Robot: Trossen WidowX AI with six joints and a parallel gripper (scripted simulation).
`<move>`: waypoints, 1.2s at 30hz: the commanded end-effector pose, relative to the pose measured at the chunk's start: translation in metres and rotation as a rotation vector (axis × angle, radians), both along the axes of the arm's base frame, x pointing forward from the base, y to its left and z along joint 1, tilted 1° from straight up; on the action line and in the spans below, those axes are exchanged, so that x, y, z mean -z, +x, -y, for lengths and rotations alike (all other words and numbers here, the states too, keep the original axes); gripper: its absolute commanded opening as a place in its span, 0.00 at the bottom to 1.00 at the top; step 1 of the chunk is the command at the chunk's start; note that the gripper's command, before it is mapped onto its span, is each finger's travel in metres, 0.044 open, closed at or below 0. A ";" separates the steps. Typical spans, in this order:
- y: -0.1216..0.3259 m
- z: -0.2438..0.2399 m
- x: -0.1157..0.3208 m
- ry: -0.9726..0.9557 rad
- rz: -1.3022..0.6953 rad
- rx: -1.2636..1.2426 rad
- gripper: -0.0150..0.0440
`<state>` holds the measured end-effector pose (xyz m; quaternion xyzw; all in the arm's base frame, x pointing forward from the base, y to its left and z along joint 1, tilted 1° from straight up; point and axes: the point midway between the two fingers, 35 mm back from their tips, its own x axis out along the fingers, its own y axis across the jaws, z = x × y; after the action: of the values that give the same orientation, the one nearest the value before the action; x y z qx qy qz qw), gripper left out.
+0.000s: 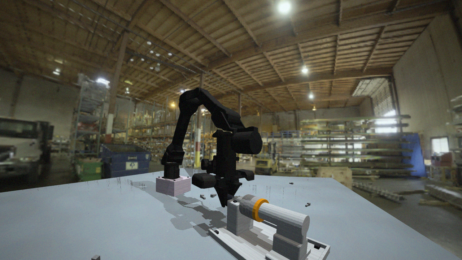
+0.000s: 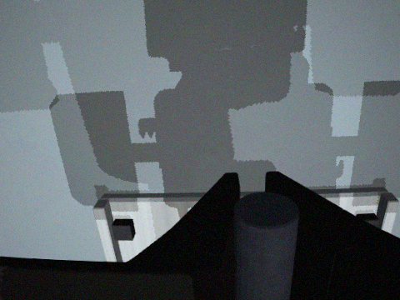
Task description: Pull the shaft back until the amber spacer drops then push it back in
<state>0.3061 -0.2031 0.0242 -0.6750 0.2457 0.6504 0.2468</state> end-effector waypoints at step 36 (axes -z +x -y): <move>-0.004 -0.004 0.000 0.004 -0.001 0.002 0.25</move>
<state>0.3029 -0.2003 0.0240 -0.6749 0.2454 0.6507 0.2466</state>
